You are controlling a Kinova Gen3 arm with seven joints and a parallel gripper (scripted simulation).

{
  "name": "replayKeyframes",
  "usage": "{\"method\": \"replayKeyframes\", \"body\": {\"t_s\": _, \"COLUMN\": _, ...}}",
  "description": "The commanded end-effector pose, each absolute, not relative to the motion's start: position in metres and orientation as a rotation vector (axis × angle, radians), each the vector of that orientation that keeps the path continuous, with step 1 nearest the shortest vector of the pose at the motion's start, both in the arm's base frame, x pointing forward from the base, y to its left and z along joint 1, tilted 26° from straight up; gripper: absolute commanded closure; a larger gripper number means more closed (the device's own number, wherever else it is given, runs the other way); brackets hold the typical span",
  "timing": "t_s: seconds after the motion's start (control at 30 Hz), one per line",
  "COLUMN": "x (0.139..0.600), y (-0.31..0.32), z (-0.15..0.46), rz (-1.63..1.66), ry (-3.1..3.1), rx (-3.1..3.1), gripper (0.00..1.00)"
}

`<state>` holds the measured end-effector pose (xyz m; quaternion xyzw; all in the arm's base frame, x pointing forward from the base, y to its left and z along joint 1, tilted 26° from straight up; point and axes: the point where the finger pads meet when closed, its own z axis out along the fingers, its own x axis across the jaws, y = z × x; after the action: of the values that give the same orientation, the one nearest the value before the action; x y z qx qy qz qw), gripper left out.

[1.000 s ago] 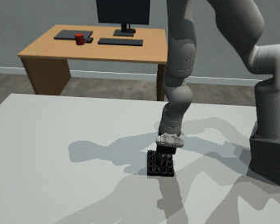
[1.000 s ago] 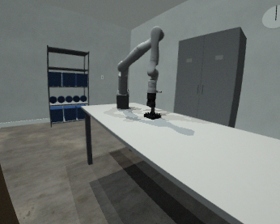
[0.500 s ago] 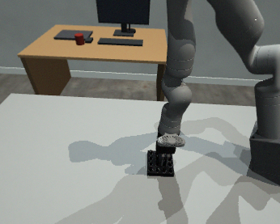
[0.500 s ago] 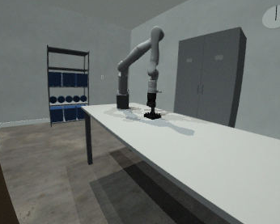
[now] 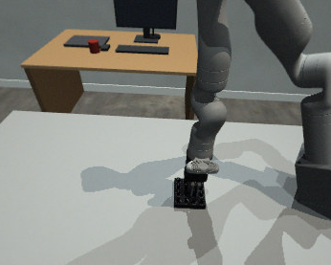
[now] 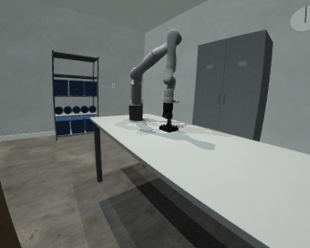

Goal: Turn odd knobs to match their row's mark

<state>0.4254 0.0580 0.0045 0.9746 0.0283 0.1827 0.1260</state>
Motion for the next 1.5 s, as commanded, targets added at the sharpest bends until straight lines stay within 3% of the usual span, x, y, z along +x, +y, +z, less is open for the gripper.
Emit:
{"method": "replayKeyframes", "body": {"t_s": 0.0, "x": 0.426, "y": 0.058, "z": 0.005, "rz": 0.534, "ry": 0.083, "rx": 2.839, "gripper": 0.70}}
{"method": "replayKeyframes", "body": {"t_s": 0.27, "x": 0.426, "y": 0.058, "z": 0.005, "rz": 0.534, "ry": 0.083, "rx": 2.839, "gripper": 0.70}}
{"method": "replayKeyframes", "body": {"t_s": 0.3, "x": 0.426, "y": 0.058, "z": 0.005, "rz": 0.534, "ry": 0.083, "rx": 2.839, "gripper": 0.54}}
{"method": "replayKeyframes", "body": {"t_s": 1.47, "x": 0.416, "y": 0.064, "z": 0.028, "rz": 0.534, "ry": 0.083, "rx": 2.839, "gripper": 0.54}}
